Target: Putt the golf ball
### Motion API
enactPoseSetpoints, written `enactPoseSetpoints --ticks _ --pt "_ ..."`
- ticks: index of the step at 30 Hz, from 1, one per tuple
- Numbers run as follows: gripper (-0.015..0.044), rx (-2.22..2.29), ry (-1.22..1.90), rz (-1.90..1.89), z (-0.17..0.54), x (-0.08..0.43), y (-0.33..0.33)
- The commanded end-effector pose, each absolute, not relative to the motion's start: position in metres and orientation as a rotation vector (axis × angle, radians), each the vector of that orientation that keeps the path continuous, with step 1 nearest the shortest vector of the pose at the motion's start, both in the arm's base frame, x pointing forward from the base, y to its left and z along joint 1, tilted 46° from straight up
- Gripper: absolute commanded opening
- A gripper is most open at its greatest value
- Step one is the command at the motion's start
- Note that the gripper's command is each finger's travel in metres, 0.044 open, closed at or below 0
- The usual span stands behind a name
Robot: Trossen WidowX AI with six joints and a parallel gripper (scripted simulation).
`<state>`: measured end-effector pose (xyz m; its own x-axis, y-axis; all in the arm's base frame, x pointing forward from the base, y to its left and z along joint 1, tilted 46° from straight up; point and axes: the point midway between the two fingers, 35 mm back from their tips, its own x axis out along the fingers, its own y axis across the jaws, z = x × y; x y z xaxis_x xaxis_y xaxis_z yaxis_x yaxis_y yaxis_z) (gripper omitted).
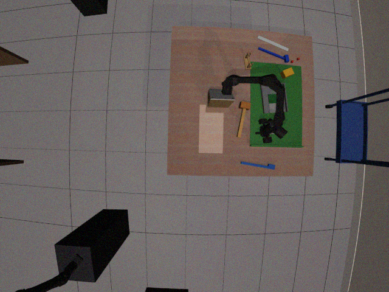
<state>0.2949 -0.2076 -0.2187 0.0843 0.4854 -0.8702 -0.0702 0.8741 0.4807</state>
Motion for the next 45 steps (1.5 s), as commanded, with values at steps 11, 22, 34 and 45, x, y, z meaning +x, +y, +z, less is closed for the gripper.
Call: enactPoseSetpoints --ticks 11,22,34,45 --pt "0.0000 0.355 1.433 0.426 -0.222 0.296 -0.212" --pt "0.0000 0.358 1.427 0.420 -0.241 0.299 -0.230" --pt "0.0000 0.364 1.429 0.423 -0.213 0.302 -0.202" --pt "0.0000 0.369 1.429 0.429 -0.145 0.287 -0.124"
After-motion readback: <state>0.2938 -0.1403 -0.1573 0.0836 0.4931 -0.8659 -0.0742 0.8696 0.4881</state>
